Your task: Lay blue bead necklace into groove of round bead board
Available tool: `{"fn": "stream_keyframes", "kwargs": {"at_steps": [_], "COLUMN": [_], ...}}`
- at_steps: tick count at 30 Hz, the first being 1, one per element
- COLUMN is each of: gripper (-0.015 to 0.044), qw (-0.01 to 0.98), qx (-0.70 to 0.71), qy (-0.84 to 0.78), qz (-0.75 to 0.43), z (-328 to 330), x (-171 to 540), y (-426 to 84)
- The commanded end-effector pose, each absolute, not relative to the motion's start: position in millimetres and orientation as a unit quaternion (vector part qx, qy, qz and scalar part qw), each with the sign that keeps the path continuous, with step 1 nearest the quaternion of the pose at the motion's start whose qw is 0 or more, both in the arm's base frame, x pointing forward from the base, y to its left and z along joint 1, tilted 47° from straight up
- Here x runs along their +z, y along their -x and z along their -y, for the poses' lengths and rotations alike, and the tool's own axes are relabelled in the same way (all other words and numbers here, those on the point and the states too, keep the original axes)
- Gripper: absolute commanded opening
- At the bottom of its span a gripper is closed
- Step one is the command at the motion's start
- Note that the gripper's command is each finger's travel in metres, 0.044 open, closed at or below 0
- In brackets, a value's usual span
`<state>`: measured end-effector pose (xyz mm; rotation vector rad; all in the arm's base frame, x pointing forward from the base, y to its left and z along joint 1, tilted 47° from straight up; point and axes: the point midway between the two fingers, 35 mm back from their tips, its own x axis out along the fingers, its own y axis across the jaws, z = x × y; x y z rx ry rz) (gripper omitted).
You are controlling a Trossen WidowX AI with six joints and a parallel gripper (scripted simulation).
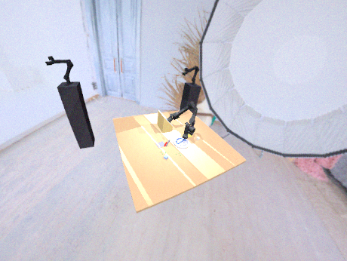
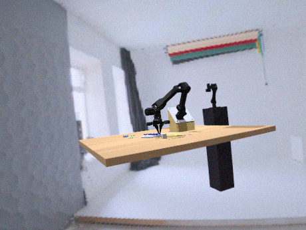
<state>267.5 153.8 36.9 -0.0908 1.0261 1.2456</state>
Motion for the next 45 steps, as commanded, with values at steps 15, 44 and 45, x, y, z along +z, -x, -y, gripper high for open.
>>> {"fn": "stream_keyframes", "kwargs": {"at_steps": [15, 44, 45], "gripper": [0.0184, 0.0440, 0.0440], "qw": [0.691, 0.690, 0.690], "qx": [0.558, 0.557, 0.557], "qy": [0.041, 0.040, 0.040], "qz": [-0.458, -0.460, -0.460], "z": [-155.3, -154.1, -154.1], "x": [33.4, 33.6, 33.6], "y": [-270.8, -270.4, -270.4]}}
